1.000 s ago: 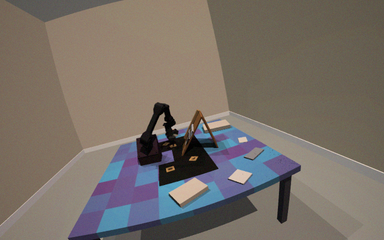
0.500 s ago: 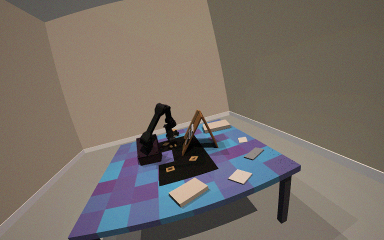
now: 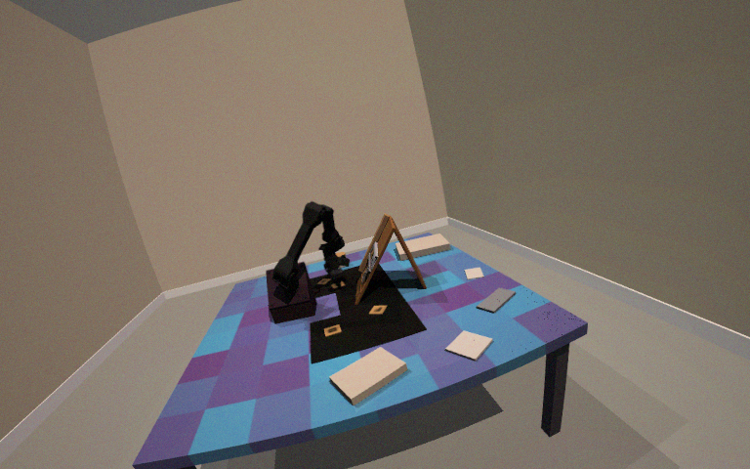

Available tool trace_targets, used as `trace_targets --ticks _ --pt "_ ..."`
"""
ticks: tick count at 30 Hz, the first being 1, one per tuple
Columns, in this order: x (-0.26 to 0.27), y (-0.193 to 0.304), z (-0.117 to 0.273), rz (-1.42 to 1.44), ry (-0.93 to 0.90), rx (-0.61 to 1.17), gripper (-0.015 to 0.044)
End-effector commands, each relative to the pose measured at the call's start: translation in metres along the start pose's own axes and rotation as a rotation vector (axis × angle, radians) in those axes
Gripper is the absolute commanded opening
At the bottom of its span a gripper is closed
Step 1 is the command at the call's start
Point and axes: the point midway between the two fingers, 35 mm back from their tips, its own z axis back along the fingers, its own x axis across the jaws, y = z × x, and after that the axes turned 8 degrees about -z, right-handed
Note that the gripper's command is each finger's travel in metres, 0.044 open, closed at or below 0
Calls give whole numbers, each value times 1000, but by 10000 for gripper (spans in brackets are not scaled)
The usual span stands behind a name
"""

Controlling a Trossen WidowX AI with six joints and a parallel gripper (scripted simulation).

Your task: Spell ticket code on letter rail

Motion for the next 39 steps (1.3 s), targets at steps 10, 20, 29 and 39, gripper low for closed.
trace_targets --ticks 10,20,29,39 --pt "0 0 0 6 2 -4 234" --pt "0 1 5 6 2 -4 0" --pt "-1 2 8 7 2 -4 0" --pt "-1 2 11 7 2 -4 0"
